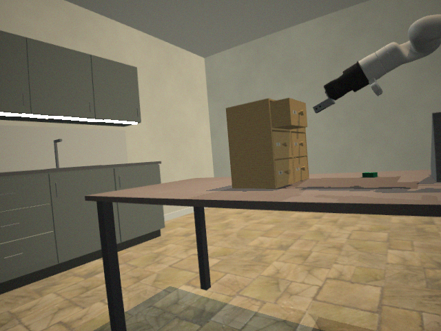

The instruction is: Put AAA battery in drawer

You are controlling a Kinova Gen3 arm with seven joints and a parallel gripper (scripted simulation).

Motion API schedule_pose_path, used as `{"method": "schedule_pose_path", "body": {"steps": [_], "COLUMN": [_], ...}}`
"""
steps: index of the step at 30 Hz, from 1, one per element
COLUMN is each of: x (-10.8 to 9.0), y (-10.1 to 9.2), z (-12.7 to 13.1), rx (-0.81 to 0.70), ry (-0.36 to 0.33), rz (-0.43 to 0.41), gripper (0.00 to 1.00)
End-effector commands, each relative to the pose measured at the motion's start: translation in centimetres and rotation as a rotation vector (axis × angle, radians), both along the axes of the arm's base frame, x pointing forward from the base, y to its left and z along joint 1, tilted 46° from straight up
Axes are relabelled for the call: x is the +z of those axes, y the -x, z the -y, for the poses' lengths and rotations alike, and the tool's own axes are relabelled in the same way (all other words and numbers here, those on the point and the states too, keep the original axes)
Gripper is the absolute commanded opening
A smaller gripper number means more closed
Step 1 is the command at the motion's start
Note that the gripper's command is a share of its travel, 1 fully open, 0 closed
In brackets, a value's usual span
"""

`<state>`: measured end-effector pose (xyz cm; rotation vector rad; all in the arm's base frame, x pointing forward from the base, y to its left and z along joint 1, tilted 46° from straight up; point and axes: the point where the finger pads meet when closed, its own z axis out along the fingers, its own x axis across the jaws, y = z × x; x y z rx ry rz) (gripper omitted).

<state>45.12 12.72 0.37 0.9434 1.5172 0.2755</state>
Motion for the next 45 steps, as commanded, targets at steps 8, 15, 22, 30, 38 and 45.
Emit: {"method": "schedule_pose_path", "body": {"steps": [8,15,22,30,38,45], "x": [0.14,0.14,0.14,0.14,0.31,0.34], "y": [-0.08,-0.08,-0.08,-0.08,0.09,0.14], "z": [-0.22,-0.22,-0.22,-0.21,0.03,0.06], "rx": [0.001,0.001,0.001,0.001,-0.001,-0.001], "ry": [0.001,0.001,0.001,0.001,0.002,0.002], "rz": [0.002,0.002,0.002,0.002,0.003,0.003], "gripper": [0.0,0.0,0.0,0.0,0.0,0.0]}}
